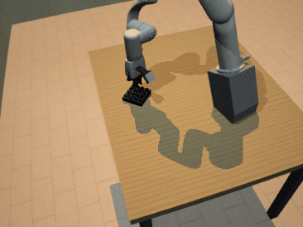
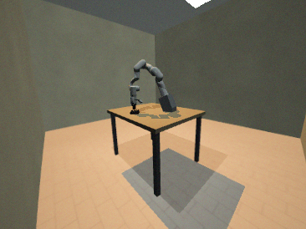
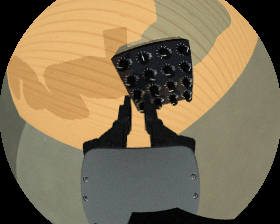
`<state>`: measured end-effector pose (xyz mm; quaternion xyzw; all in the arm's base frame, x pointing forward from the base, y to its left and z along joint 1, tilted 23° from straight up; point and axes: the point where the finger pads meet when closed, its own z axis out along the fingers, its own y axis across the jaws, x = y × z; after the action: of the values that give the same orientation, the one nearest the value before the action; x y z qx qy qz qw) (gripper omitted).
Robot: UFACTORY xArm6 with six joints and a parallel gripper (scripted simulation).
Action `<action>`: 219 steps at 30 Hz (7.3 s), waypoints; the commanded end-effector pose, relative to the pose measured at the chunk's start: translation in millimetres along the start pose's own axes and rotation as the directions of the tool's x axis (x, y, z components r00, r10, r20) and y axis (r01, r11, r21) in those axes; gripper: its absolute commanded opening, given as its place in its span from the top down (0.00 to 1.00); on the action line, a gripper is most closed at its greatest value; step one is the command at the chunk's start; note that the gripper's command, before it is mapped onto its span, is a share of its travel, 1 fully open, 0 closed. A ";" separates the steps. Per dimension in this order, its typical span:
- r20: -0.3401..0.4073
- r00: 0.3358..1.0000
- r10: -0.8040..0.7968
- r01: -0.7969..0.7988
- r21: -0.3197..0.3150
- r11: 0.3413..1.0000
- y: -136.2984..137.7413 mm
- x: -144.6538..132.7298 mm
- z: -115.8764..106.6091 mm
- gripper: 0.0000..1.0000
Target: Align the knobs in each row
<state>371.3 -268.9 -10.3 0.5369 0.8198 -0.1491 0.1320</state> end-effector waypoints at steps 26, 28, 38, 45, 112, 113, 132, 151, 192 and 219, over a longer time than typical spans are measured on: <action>0.003 1.000 0.000 0.000 -0.002 1.000 0.8 -1.2 2.5 0.81; 0.003 1.000 0.000 0.000 -0.002 1.000 0.8 -1.2 2.5 0.81; 0.003 1.000 0.000 0.000 -0.002 1.000 0.8 -1.2 2.5 0.81; 0.003 1.000 0.000 0.000 -0.002 1.000 0.8 -1.2 2.5 0.81; 0.003 1.000 0.000 0.000 -0.002 1.000 0.8 -1.2 14.5 0.81; 0.003 1.000 0.000 0.000 -0.002 1.000 0.8 -1.2 14.5 0.81; 0.003 1.000 0.000 0.000 -0.002 1.000 0.8 -1.2 14.5 0.92; 0.003 1.000 0.006 -0.006 -0.002 1.000 0.8 -1.2 14.5 0.92; 0.001 0.745 0.667 -0.667 -0.003 0.745 0.8 -1.2 14.5 0.92; 0.000 0.565 0.825 -0.825 -0.003 0.565 0.8 -1.2 14.5 0.92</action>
<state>372.2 -274.9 -24.4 0.8562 0.4769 -0.0709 0.1858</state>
